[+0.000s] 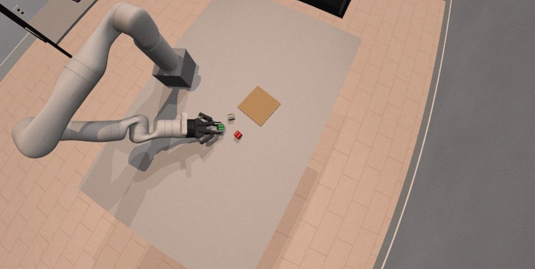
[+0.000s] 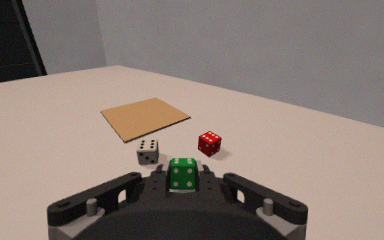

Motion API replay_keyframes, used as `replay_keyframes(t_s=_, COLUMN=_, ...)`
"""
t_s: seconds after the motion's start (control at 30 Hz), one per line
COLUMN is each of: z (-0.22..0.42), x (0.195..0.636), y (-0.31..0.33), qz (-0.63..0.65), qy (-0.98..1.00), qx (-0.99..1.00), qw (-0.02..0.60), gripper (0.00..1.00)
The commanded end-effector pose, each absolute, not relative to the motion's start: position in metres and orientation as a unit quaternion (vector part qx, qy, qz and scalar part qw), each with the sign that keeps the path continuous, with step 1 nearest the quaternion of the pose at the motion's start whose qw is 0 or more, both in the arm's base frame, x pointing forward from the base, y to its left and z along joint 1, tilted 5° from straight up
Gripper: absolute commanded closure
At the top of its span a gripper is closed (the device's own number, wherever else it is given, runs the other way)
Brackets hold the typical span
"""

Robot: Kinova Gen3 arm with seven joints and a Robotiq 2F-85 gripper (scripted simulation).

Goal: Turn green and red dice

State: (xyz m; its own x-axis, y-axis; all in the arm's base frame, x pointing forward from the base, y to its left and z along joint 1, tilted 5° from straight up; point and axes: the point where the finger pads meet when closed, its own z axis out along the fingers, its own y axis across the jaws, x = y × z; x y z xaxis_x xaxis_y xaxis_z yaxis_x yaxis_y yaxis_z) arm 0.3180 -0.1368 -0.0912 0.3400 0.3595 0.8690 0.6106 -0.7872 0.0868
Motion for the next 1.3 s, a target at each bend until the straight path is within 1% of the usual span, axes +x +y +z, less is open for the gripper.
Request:
replay_keyframes(t_s=0.0, z=-0.0908, x=0.3182, y=-0.1369, qz=-0.49, qy=-0.3, qx=-0.808, qw=0.128, gripper=0.79)
replay_keyframes(t_s=1.27, z=-0.0953, x=0.3183, y=-0.1373, qz=-0.49, qy=-0.3, qx=-0.808, qw=0.128, gripper=0.79)
